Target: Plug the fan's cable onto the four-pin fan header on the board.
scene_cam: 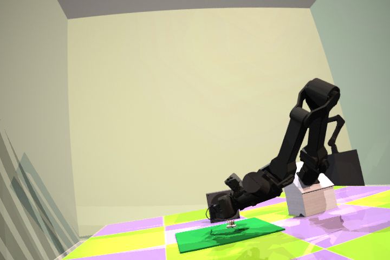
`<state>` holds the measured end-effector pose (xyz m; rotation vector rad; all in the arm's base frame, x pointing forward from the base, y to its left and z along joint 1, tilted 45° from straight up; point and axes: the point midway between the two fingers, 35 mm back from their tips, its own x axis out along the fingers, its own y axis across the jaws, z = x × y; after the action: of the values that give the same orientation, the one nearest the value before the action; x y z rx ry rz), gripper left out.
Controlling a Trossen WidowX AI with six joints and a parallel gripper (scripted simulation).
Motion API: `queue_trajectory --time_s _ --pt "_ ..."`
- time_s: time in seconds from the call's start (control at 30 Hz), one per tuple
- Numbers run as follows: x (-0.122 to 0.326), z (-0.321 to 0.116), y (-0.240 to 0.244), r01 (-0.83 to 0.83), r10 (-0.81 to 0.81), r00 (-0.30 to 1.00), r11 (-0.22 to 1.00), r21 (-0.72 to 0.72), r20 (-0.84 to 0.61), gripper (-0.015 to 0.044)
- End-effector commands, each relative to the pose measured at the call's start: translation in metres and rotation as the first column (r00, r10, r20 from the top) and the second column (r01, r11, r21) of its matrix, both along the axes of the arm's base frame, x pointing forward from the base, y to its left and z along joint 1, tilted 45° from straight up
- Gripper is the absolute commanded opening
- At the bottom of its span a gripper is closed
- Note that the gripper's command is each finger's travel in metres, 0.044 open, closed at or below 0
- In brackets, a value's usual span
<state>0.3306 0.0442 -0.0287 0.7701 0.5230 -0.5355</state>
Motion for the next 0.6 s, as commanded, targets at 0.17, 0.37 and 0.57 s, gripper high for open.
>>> queue_trajectory --time_s 0.17,0.37,0.57 --pt "0.001 -0.005 0.006 0.010 -0.010 1.000 1.000 -0.001 0.003 0.0000" --pt "0.001 -0.009 0.010 0.010 -0.010 1.000 1.000 -0.001 0.003 0.0000" --pt "0.000 -0.013 0.014 0.010 -0.010 1.000 1.000 -0.001 0.003 0.0000"
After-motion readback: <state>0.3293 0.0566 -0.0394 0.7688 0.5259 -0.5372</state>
